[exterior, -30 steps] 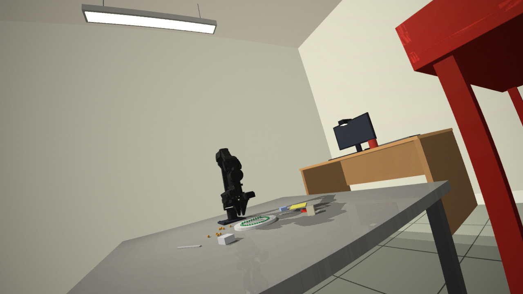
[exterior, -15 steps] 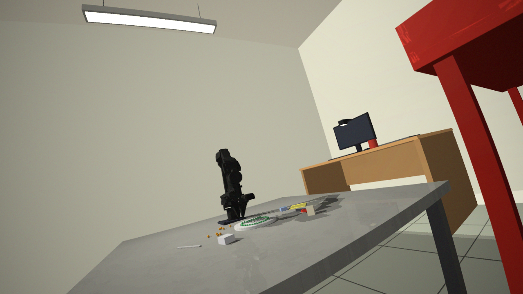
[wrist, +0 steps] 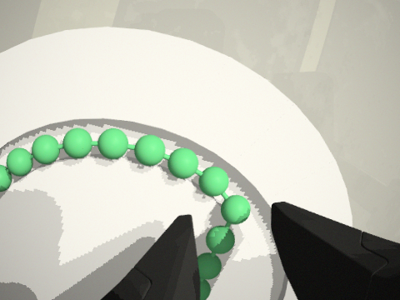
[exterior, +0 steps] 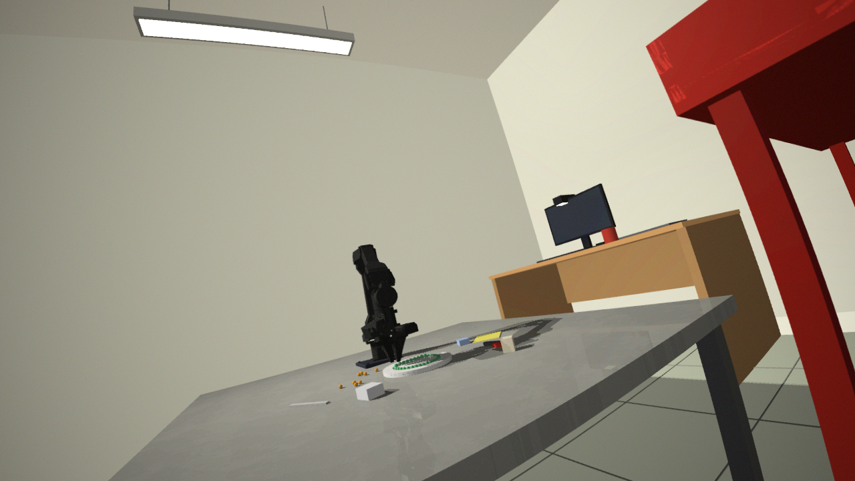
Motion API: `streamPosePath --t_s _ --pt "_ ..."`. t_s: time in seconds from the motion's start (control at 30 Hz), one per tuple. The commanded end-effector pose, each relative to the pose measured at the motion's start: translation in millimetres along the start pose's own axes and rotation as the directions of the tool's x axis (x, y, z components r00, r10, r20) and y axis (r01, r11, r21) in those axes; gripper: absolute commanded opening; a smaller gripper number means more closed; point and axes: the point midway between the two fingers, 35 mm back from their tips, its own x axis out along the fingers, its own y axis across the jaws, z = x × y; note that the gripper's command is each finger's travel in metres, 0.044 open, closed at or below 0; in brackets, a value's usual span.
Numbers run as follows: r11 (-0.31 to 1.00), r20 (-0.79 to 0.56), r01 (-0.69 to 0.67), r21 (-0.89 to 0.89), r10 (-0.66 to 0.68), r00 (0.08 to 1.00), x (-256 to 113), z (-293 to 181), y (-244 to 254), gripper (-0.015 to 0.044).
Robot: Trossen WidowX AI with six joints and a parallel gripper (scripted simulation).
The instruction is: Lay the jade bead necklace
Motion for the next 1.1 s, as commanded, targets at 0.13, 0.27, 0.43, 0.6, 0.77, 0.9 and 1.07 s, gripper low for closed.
streamPosePath --t_s 0.13,0.27,0.43,0.6,0.77,0.9,1.07 --pt "1.0 -0.005 0.01 -0.006 -0.01 1.0 11.7 -1.0 -2.1 0.012" --pt "1.0 -0.004 0.006 0.0 -0.006 1.0 9.1 -0.6 -1.4 0.0094" --pt "1.0 -0.004 0.006 0.0 -0.006 1.0 9.1 -0.6 -1.4 0.0" --pt "1.0 -0.004 0.006 0.0 -0.006 1.0 9.1 -0.6 -1.4 0.0" --pt "1.0 -0.004 0.006 0.0 -0.006 1.0 9.1 -0.6 -1.4 0.0" --pt "1.0 -0.004 0.006 0.0 -0.006 1.0 9.1 -0.6 -1.4 0.0" --pt "1.0 -0.004 0.006 0.0 -0.006 1.0 9.1 -0.6 -1.4 0.0"
